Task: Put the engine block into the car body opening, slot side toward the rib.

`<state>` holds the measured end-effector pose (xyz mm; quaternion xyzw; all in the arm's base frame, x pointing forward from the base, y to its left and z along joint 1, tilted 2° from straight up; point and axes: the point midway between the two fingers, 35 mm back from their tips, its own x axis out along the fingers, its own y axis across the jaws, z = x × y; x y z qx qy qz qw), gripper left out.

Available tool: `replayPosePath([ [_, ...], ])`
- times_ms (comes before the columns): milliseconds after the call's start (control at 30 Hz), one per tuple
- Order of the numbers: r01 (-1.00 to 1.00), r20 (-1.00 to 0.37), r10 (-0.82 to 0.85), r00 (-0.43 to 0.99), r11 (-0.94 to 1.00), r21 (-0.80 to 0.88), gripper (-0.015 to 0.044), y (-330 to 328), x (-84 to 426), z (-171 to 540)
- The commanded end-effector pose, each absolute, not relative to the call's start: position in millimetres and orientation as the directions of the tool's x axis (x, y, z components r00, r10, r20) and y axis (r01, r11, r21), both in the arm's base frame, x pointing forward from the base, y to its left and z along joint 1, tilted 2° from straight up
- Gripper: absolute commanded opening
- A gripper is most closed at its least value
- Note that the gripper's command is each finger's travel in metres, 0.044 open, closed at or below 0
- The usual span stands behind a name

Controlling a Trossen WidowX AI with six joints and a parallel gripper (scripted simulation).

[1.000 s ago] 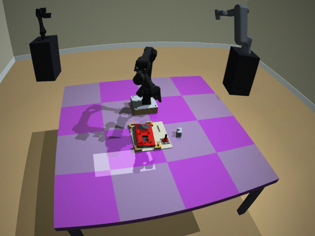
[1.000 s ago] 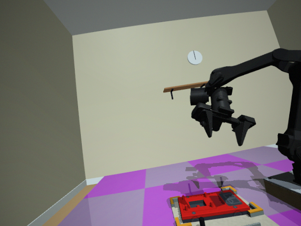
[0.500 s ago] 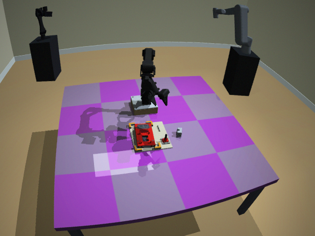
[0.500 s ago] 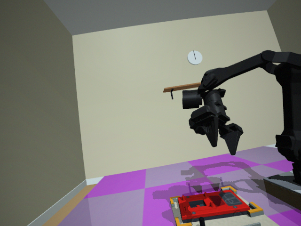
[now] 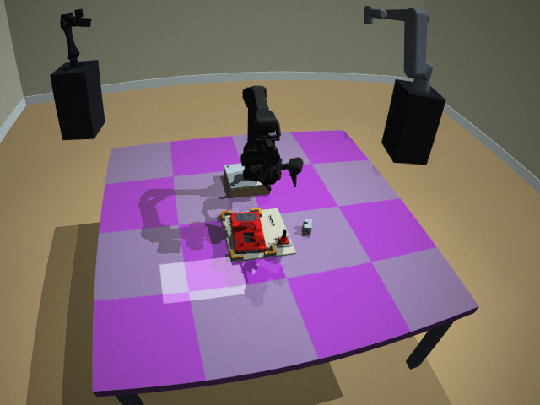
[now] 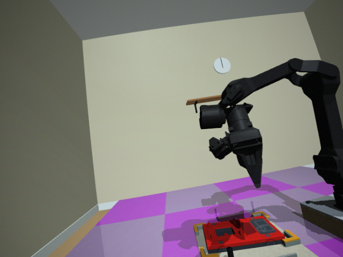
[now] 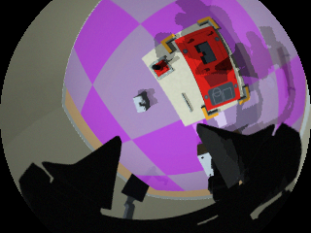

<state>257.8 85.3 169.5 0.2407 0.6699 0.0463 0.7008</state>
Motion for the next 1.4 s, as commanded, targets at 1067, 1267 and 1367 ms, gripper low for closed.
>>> replayPosePath([
  [1067,-0.772,-0.992,0.124,0.024,0.632,0.061,0.0440,166,280,120],
  [1267,-0.878,-0.996,0.080,0.031,0.479,0.011,0.0440,181,280,111],
  [1367,-0.919,-0.998,0.059,0.036,0.395,-0.009,0.0440,189,280,107],
])
